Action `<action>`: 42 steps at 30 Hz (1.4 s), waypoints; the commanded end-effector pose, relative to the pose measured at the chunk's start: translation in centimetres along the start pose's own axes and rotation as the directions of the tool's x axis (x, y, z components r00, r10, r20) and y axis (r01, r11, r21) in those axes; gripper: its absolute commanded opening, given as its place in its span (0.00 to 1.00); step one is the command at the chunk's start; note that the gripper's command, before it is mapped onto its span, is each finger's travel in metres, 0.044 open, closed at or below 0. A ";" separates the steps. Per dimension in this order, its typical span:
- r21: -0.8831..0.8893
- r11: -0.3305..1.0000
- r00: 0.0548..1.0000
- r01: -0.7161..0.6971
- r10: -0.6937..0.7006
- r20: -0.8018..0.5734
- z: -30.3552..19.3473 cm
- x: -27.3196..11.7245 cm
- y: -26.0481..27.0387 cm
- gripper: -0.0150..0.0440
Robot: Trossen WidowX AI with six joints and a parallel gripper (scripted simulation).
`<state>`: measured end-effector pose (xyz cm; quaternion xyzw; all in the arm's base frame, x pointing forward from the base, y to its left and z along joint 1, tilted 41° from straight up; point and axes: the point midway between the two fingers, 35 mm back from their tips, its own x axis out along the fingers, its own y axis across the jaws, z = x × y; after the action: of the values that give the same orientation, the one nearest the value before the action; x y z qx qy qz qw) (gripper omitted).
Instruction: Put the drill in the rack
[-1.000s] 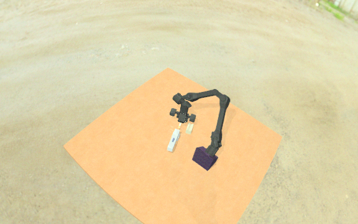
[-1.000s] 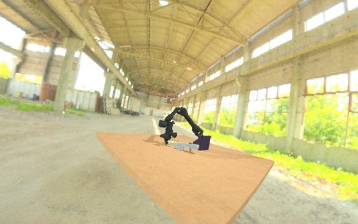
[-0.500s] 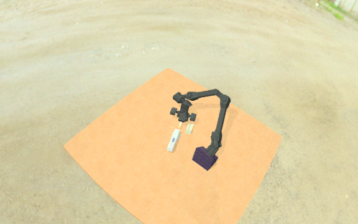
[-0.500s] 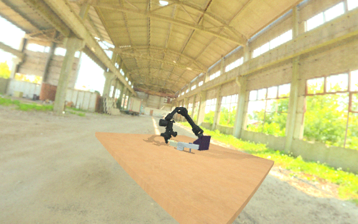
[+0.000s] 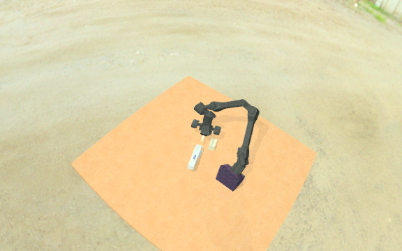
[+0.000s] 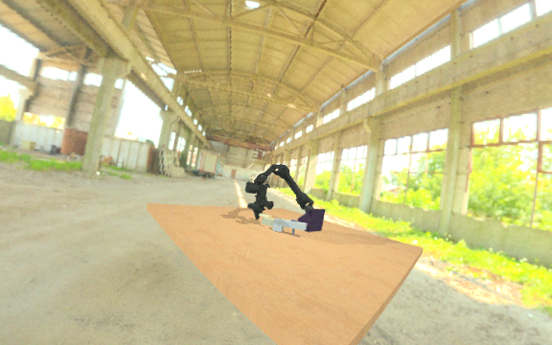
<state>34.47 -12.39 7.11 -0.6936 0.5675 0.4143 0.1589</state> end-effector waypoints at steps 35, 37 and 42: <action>0.003 1.000 1.000 0.003 -0.003 0.002 0.1 -1.9 0.6 0.25; 0.003 1.000 1.000 0.003 -0.003 0.002 0.0 -1.9 1.1 0.25; 0.003 1.000 1.000 0.002 -0.002 0.002 -0.1 -1.9 2.1 0.25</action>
<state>32.96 -11.72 8.93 -0.6922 0.5691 0.4133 0.1614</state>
